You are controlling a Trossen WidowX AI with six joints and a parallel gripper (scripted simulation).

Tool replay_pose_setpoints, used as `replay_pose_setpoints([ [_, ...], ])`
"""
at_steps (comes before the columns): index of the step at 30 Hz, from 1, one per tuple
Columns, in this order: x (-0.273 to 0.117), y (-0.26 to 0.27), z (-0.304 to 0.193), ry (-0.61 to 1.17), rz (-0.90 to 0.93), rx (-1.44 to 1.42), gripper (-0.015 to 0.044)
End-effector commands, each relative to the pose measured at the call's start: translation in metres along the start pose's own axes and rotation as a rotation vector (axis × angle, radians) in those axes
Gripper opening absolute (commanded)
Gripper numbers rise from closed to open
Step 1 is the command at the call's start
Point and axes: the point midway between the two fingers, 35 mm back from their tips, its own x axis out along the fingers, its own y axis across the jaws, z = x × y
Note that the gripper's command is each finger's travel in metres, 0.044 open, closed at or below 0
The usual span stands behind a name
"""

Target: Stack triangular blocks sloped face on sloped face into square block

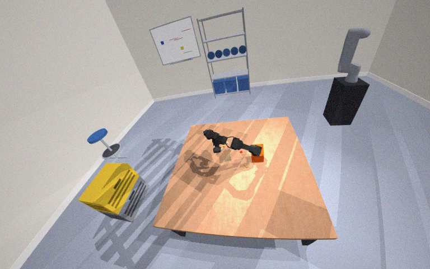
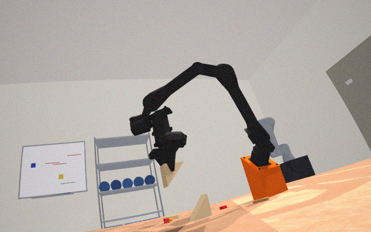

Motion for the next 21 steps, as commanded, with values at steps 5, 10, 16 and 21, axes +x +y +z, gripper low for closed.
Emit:
replay_pose_setpoints([
  [5,0.027,0.001,0.011,-0.002,-0.002,0.007,0.0000],
  [10,0.045,0.002,0.020,-0.002,-0.002,0.007,0.0000],
  [16,0.063,0.002,0.029,-0.003,-0.004,0.007,0.0000],
  [21,0.072,0.002,0.033,-0.003,-0.004,0.007,0.0000],
])
